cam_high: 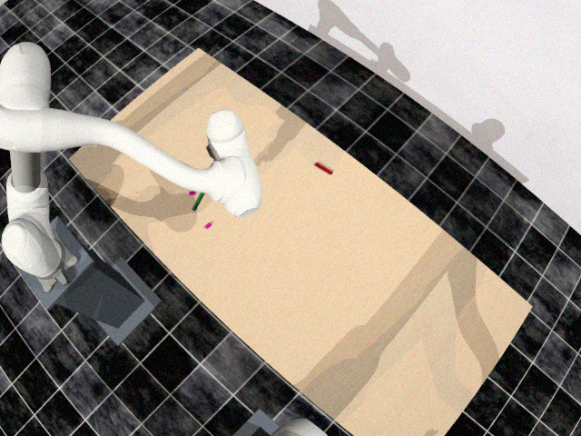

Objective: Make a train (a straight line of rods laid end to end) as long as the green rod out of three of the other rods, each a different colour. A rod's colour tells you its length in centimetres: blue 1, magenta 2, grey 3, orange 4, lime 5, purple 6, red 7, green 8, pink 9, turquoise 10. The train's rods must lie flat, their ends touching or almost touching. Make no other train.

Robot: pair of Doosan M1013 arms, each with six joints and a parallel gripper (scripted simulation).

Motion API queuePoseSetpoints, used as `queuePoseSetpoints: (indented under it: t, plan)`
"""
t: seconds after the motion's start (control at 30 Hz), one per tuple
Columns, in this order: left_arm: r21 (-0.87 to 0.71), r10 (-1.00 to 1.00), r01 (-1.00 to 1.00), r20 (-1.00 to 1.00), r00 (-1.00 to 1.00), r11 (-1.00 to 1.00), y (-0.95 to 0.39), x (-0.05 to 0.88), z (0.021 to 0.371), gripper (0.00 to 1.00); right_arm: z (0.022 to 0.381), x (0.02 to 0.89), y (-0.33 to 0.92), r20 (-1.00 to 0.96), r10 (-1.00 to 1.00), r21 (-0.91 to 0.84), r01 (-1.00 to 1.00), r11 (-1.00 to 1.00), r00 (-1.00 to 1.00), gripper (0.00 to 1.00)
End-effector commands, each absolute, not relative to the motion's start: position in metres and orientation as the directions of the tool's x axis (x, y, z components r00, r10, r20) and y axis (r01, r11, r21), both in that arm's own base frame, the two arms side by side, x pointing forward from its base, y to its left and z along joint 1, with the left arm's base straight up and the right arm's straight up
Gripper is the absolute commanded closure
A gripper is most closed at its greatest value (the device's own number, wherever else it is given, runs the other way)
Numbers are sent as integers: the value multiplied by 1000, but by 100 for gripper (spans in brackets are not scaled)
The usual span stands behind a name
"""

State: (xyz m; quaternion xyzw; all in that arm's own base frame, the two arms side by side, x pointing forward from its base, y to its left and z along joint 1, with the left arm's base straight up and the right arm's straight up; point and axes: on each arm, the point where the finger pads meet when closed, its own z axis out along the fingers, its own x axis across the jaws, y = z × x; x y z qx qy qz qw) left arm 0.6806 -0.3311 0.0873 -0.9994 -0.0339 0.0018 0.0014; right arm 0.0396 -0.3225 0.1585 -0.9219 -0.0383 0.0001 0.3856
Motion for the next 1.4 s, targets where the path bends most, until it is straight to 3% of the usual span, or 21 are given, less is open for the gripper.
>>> queuePoseSetpoints:
  t: [0.0,1.37]
  plan:
    - [6,48,48,3,999,-999,-334,681,88,46,159,42,-322,38,64,-706,72,-704,997,0]
    - [0,50,50,-1,999,-999,-333,680,66,46,159,42,-322,38,64,-706,72,-704,997,0]
